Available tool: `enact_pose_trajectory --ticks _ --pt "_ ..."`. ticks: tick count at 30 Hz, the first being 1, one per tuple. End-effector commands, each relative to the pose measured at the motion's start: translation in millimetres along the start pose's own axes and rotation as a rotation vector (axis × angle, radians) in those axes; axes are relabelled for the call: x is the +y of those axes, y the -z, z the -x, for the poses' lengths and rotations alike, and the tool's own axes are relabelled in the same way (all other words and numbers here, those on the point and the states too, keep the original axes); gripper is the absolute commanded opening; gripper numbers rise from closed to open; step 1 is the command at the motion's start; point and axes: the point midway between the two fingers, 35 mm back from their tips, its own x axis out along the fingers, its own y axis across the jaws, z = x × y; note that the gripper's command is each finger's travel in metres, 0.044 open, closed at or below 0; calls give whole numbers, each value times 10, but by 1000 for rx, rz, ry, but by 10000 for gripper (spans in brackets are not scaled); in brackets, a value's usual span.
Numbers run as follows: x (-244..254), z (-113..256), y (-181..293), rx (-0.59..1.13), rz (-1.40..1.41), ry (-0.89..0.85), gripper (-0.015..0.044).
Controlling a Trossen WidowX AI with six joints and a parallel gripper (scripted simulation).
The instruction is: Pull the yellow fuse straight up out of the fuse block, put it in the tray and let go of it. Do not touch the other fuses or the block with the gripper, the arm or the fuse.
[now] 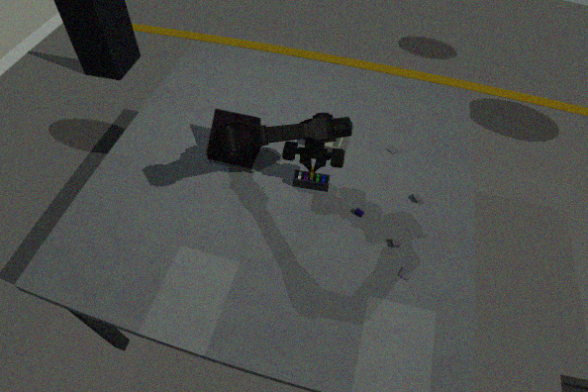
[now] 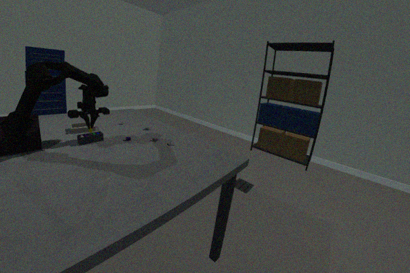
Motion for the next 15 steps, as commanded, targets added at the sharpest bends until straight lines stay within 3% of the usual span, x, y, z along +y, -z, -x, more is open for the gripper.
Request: enact_pose_trajectory --ticks 1,15 --pt "5 24 0 -3 -4 -3 0" --pt "5 240 0 -4 -3 -3 0"
